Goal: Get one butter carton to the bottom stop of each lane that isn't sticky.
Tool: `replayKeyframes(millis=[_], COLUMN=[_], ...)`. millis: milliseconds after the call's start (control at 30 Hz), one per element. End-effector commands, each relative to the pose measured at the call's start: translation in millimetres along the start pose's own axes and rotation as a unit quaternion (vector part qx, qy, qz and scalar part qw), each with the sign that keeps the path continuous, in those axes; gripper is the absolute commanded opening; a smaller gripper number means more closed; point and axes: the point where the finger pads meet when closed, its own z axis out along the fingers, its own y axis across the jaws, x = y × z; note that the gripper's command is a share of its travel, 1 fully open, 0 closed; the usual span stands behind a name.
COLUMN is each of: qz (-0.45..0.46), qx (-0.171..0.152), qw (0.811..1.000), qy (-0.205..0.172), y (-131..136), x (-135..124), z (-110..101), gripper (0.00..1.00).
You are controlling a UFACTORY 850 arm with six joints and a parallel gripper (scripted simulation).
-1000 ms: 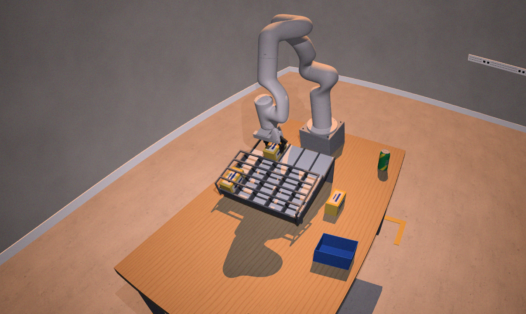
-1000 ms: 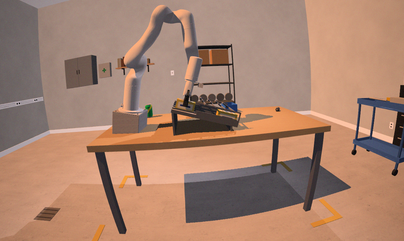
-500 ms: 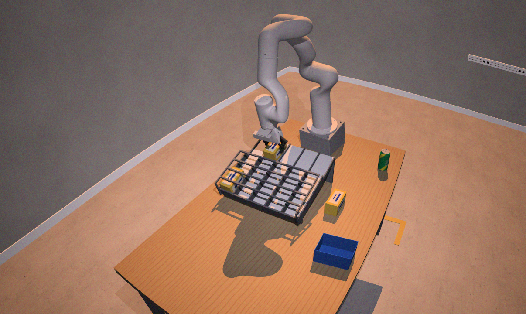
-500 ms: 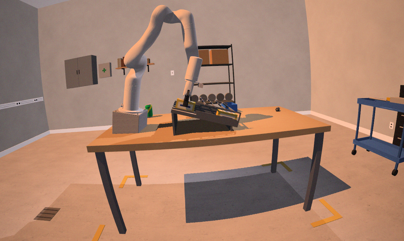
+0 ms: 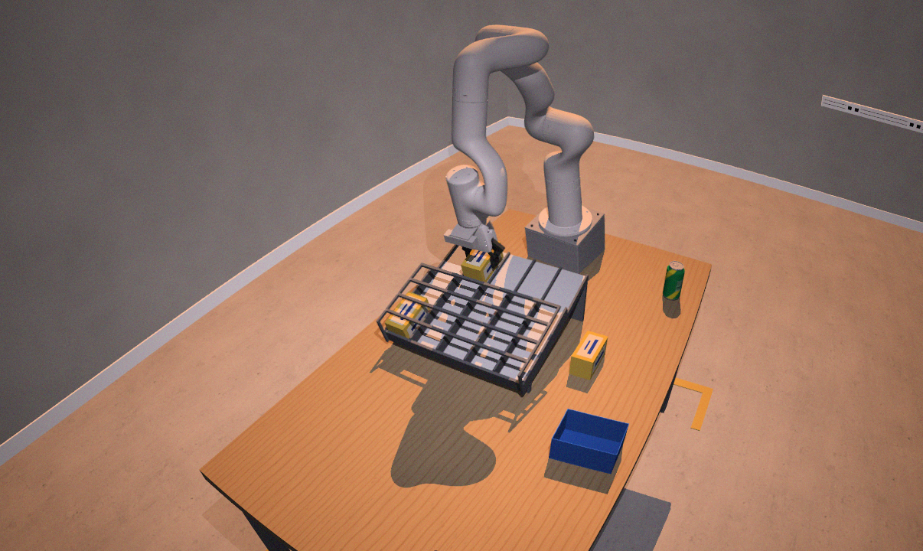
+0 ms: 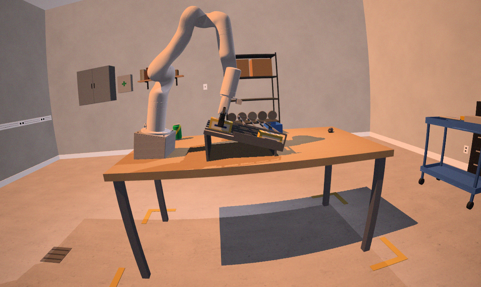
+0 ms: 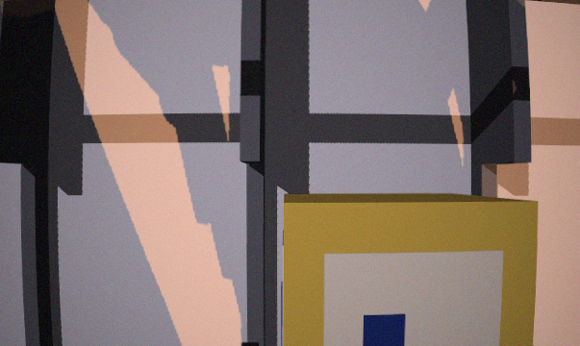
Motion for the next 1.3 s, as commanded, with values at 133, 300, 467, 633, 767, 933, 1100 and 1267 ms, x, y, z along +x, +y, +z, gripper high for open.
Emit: replayKeyframes(millis=[133,300,467,633,767,933,1100,1267], qz=[0.000,0.000,0.000,0.000,0.000,0.000,0.000,0.000], qx=[0.000,0.000,0.000,0.000,0.000,0.000,0.000,0.000], qw=[1.000,1.000,1.000,1.000,1.000,1.000,1.000,1.000], qy=[0.001,0.001,0.001,0.001,0.001,0.001,0.001,0.001], y=[0.1,0.1,0.1,0.1,0.1,0.1,0.1,0.1], x=[0.6,0.6,0.6,0.6,0.6,0.6,0.6,0.6], z=[-0.5,-0.5,-0.5,-0.5,-0.5,-0.5,-0.5,-0.5], gripper=[0.91,0.91,0.91,0.92,0.92,0.92,0.92,1.00])
